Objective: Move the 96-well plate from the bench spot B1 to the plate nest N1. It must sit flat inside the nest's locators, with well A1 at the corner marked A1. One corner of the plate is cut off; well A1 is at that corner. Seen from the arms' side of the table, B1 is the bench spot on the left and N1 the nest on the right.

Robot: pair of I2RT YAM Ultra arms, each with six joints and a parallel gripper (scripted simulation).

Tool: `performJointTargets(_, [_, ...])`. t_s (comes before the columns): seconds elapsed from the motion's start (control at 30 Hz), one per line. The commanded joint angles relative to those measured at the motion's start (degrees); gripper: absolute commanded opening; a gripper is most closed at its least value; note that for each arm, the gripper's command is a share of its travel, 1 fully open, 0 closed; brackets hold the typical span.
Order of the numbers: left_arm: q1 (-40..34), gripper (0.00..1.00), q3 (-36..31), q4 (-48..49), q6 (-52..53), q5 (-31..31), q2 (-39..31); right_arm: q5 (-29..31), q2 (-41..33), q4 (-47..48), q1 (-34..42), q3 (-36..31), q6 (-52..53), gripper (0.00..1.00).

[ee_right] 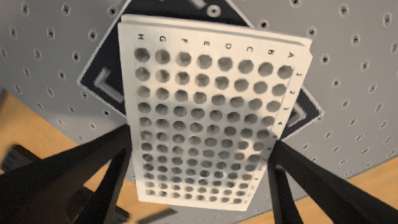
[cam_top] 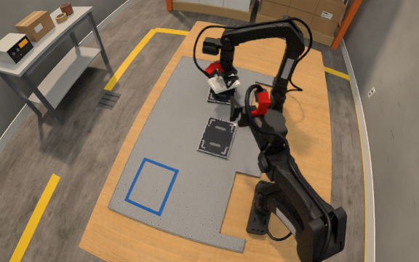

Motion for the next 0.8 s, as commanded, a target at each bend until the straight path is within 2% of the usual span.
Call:
performJointTargets(0.0, [-0.32,1.00,0.34,1.29,0.05,0.16,0.13,-0.56,-1.27,0.31,-0.22,0.24,12.34,0.78])
performJointTargets(0.17, [-0.32,1.00,0.34,1.30,0.05,0.16,0.13,-0.39,-1.29,0.31,-0.14,0.22,24.03,0.78])
performJointTargets(0.23, [-0.32,1.00,0.34,1.30,0.05,0.16,0.13,-0.39,-1.29,0.31,-0.14,0.22,24.03,0.78])
performJointTargets(0.73, [-0.32,1.00,0.34,1.30,0.05,0.16,0.13,-0.13,-1.31,0.01,0.00,0.41,61.65,0.78])
performJointTargets(0.77, [-0.32,1.00,0.34,1.30,0.05,0.16,0.13,-0.13,-1.31,0.01,0.00,0.41,61.65,0.78])
